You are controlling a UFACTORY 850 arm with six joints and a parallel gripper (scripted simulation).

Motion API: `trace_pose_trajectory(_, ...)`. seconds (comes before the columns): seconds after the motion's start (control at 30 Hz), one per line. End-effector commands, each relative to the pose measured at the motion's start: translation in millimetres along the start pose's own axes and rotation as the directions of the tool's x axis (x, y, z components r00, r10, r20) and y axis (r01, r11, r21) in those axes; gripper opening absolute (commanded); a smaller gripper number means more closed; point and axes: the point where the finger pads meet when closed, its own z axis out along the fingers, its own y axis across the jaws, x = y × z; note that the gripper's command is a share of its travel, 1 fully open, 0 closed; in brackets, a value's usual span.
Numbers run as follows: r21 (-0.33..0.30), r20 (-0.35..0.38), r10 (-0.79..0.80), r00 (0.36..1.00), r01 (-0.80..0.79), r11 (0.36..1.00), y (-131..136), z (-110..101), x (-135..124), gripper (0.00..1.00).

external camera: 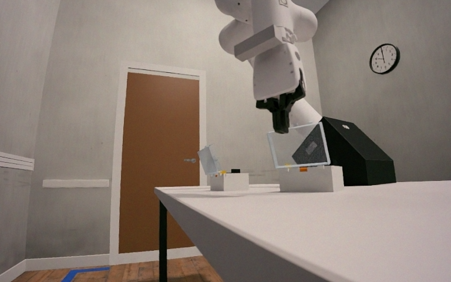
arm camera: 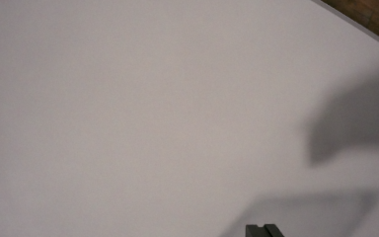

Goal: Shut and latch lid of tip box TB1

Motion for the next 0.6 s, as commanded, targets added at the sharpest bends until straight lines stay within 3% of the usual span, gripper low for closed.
trace_pose_trajectory(0.0,0.001,-0.002,0.001,1.0,-0.001,1.0,0,-2,-4,0.0)
trace_pose_trajectory(0.57,0.001,-0.002,0.001,1.0,-0.001,1.0,0,-4,-24,0.0)
